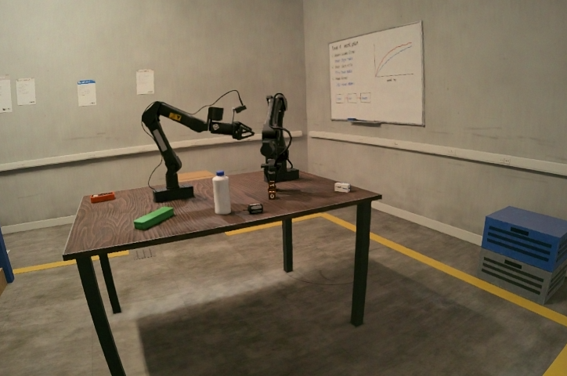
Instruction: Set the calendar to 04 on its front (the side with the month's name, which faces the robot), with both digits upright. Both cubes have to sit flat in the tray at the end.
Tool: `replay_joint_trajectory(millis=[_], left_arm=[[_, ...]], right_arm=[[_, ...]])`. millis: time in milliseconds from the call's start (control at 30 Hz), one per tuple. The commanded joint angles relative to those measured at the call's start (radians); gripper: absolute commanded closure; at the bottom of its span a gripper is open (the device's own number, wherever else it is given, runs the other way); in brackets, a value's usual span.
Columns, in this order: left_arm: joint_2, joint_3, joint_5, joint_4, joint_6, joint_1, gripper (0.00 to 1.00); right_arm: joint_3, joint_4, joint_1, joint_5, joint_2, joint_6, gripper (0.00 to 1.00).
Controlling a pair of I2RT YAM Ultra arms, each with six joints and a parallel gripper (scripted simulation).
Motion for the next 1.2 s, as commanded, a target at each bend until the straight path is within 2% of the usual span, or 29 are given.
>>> replay_joint_trajectory(millis=[0,267,400,767,833,867,1167], left_arm=[[0.035,-0.02,0.001,0.058,0.006,0.009,0.74],[0.04,-0.037,0.001,0.043,0.006,0.01,0.74],[0.024,0.039,0.001,-0.027,-0.006,0.001,0.74],[0.024,0.039,0.001,-0.028,-0.005,0.001,0.74],[0.024,0.039,0.001,-0.028,-0.005,0.001,0.51],[0.024,0.039,0.001,-0.028,-0.005,0.001,0.44],[-0.021,0.064,0.0,-0.043,0.011,0.016,0.44]], right_arm=[[0.03,0.028,0.002,0.002,-0.004,0.001,0.0],[0.03,0.028,0.002,0.002,-0.004,0.001,0.0],[0.03,0.028,0.002,0.002,-0.004,0.001,0.0],[0.03,0.028,0.002,0.002,-0.004,0.001,0.0],[0.03,0.028,0.002,0.002,-0.004,0.001,0.0],[0.03,0.028,0.002,0.002,-0.004,0.001,0.0],[0.03,0.028,0.002,0.002,-0.004,0.001,0.0]])
